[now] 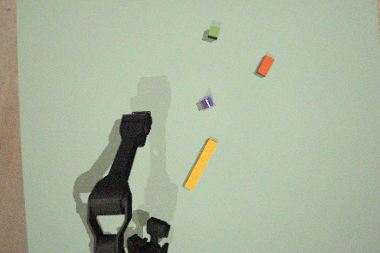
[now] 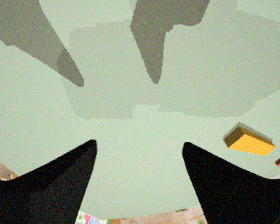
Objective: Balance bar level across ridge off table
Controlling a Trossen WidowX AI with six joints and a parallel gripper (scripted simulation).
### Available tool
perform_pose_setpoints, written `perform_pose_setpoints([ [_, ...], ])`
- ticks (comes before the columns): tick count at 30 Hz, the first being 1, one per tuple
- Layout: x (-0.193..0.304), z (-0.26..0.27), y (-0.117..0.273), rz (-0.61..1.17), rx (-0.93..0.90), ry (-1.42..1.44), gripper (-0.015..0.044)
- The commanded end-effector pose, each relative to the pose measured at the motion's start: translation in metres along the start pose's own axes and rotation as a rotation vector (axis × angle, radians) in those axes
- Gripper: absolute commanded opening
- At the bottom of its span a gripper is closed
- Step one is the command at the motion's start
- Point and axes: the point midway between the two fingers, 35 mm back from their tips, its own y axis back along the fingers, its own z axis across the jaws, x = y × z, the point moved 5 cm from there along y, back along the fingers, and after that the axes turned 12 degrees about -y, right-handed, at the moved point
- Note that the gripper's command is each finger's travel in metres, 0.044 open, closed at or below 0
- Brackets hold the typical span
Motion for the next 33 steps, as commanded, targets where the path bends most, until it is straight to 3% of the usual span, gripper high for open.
perform_pose_setpoints([
  [1,0.004,-0.009,0.0,-0.017,0.003,0.111,0.0315],
  [33,0.042,-0.075,-0.01,-0.11,0.093,1.253,0.0315],
])
